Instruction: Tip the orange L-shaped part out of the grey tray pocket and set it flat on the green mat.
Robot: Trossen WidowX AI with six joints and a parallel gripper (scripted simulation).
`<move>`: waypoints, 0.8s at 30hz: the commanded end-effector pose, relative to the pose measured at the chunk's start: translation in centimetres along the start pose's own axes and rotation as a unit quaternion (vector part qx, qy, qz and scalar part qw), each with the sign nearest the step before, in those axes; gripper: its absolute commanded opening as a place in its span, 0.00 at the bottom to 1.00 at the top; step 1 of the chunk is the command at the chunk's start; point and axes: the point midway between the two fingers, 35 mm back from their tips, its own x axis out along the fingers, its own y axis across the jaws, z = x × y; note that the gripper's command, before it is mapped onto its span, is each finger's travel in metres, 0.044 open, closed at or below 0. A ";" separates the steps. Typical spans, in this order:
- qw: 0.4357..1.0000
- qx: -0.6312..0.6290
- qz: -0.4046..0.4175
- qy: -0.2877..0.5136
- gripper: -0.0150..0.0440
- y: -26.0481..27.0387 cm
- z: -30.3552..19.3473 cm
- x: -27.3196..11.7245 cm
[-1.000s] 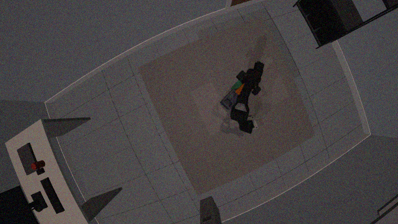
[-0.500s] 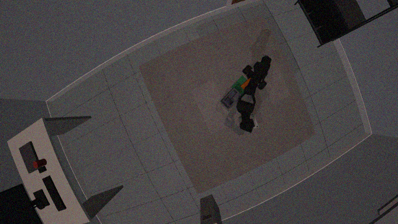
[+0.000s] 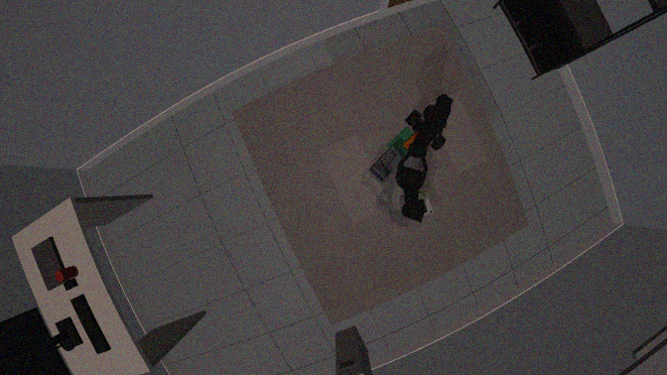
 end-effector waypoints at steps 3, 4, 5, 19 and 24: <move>1.000 0.003 0.001 0.003 0.25 0.0 0.0 1.1; 1.000 0.003 0.001 0.003 0.25 0.0 0.0 1.3; 1.000 0.003 0.001 0.003 0.25 0.0 0.0 1.4; 1.000 0.003 0.002 0.003 0.25 0.0 -0.1 3.7; 1.000 0.003 0.002 0.003 0.25 0.0 -0.1 4.5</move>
